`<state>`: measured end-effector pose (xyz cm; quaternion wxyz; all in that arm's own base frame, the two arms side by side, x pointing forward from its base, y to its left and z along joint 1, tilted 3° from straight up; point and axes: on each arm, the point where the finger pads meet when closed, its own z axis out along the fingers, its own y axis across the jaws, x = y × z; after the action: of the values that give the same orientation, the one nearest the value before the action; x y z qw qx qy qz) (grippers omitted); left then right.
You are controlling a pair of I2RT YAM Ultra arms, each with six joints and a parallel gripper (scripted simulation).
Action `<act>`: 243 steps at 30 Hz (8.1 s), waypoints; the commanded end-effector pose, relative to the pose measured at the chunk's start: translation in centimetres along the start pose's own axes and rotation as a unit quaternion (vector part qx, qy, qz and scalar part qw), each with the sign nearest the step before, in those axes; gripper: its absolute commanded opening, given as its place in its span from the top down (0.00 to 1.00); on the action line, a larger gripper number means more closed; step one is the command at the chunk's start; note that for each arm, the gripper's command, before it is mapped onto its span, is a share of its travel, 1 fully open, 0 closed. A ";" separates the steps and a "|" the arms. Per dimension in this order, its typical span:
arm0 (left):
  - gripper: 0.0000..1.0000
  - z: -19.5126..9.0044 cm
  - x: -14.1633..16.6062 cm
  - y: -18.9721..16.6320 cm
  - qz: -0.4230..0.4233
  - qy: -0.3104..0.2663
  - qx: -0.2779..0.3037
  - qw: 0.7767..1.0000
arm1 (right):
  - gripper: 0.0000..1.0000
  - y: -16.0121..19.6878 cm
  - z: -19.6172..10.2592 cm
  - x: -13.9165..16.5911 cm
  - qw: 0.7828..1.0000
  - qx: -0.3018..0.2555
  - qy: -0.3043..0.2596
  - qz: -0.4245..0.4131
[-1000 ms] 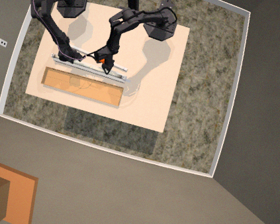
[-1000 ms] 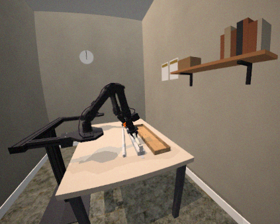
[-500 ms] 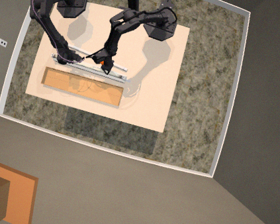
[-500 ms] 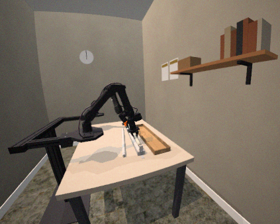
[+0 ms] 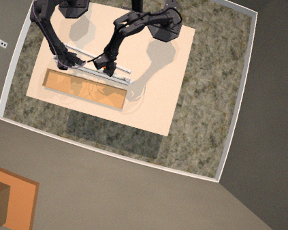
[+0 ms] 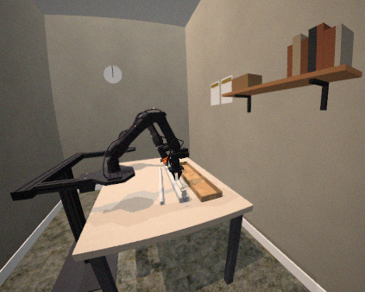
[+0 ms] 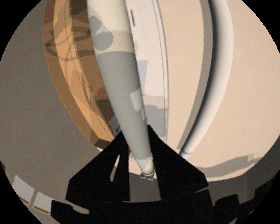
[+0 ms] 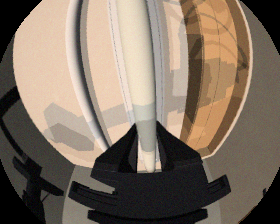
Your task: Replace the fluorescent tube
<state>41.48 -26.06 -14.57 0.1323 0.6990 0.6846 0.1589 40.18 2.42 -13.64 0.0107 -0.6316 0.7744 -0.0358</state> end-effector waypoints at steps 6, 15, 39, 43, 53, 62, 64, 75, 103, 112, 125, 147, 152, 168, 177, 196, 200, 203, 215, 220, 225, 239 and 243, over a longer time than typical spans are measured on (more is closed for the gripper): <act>0.89 0.0 0.2 0.4 -0.012 -0.002 0.047 0.999 | 0.89 -0.6 -0.6 0.0 0.999 -0.037 -0.009 0.003; 0.89 -0.2 0.1 0.7 -0.009 -0.003 0.085 0.996 | 0.89 -0.8 -0.6 0.0 0.997 -0.073 -0.011 0.004; 0.89 -0.2 0.2 0.6 -0.008 -0.007 0.176 0.984 | 0.89 -0.8 -0.7 0.1 0.986 -0.165 -0.013 0.005; 0.89 0.0 0.1 1.4 -0.016 -0.007 0.167 0.986 | 0.89 -1.8 -0.7 -0.4 0.989 -0.150 -0.015 0.007; 0.89 0.2 0.1 1.8 -0.018 -0.006 0.173 0.985 | 0.89 -2.3 -0.7 -0.5 0.988 -0.156 -0.017 0.009; 0.89 0.0 0.1 1.2 -0.013 -0.008 0.213 0.977 | 0.89 -1.5 -0.5 -0.1 0.980 -0.199 -0.016 0.004; 0.89 0.0 0.1 1.3 -0.014 -0.008 0.214 0.977 | 0.89 -1.7 -0.5 -0.2 0.980 -0.198 -0.015 0.005; 0.51 -0.1 0.0 2.9 -0.019 -0.010 0.191 0.981 | 0.89 -3.5 -1.7 -0.5 0.985 -0.169 -0.023 0.008; 0.51 -0.5 -0.9 2.2 -0.010 -0.016 0.199 0.980 | 0.51 -3.0 -1.8 -0.4 0.984 -0.178 -0.021 0.008; 0.51 -3.0 -1.2 3.0 -0.006 -0.017 0.199 0.980 | 0.51 -2.6 -3.4 -0.1 0.980 -0.198 -0.017 0.004; 0.51 -5.9 -0.4 3.1 -0.005 -0.009 0.212 0.977 | 0.51 -3.0 -5.7 -0.2 0.976 -0.219 -0.011 -0.001; 0.51 -5.6 -0.7 3.8 -0.006 -0.015 0.202 0.979 | 0.51 -3.9 -6.7 -0.4 0.982 -0.191 -0.017 -0.002; 0.51 -5.6 -1.1 3.6 0.000 -0.011 0.189 0.982 | 0.51 -4.0 -6.1 -1.1 0.984 -0.177 -0.006 -0.015; 0.51 -5.4 -1.9 4.7 0.006 -0.013 0.081 0.997 | 0.51 -6.8 -8.3 -2.1 0.999 -0.029 0.009 -0.017; 0.51 -6.2 -1.7 4.3 0.006 -0.013 0.005 1.000 | 0.51 -7.0 -10.7 -2.6 0.997 0.077 0.014 -0.020; 0.51 -8.1 2.2 1.1 -0.005 0.000 -0.121 0.993 | 0.51 -0.4 -10.6 -1.4 0.977 0.208 0.030 -0.019; 0.51 -7.2 1.3 -0.8 0.022 -0.008 -0.113 0.993 | 0.51 -2.5 -11.4 -2.6 0.961 0.276 0.004 -0.020; 0.51 -6.4 3.2 -0.1 0.004 0.001 -0.128 0.992 | 0.51 -1.8 -9.5 -2.4 0.955 0.295 0.002 -0.015; 0.51 -5.5 5.0 -0.9 -0.004 0.002 -0.173 0.985 | 0.51 0.7 -7.0 -1.4 0.929 0.370 -0.014 0.003; 0.51 -5.7 5.3 -0.8 -0.008 -0.002 -0.186 0.982 | 0.51 1.9 -6.7 -1.0 0.923 0.384 -0.018 0.006; 0.51 -5.7 4.0 -0.4 -0.013 -0.018 -0.178 0.984 | 0.51 1.1 -6.4 -0.7 0.927 0.373 -0.018 0.014; 0.51 -4.1 5.0 -1.0 -0.005 -0.003 -0.161 0.987 | 0.51 2.0 -4.7 -0.2 0.937 0.350 -0.009 0.006; 0.51 -3.2 4.7 -0.3 -0.002 -0.008 -0.167 0.986 | 0.51 1.2 -3.9 -0.4 0.936 0.351 -0.010 0.001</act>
<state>38.44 -20.93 -11.67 0.2380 0.6708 0.6498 0.2666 36.87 3.04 -10.29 0.2171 -0.5938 0.7177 -0.2917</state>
